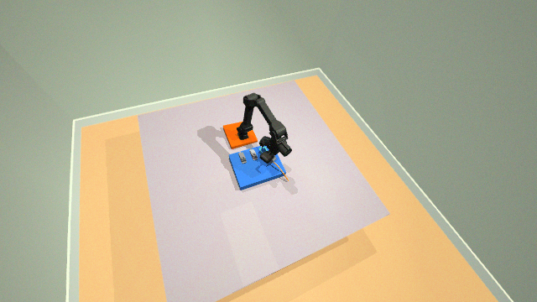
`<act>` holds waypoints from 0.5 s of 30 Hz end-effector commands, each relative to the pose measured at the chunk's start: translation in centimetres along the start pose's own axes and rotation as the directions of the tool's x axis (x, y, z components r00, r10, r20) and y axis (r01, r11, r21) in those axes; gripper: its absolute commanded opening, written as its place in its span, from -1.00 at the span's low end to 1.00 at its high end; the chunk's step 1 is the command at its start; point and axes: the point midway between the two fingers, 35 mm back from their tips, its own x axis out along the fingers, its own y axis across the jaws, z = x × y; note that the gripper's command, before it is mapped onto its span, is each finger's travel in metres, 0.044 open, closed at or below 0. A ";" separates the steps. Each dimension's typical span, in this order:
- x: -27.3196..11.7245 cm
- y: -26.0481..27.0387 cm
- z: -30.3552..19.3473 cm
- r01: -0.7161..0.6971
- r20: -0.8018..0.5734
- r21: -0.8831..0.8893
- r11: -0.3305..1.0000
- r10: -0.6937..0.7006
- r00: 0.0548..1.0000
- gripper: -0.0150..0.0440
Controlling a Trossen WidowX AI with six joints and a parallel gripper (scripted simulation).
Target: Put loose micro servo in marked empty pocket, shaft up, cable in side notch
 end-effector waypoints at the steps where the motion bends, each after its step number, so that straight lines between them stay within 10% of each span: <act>1: -0.2 0.7 0.4 -0.001 -0.010 -0.006 1.000 0.001 1.000 -0.49; 15: -0.2 0.7 0.4 -0.006 -0.011 -0.393 0.920 0.001 1.000 -0.49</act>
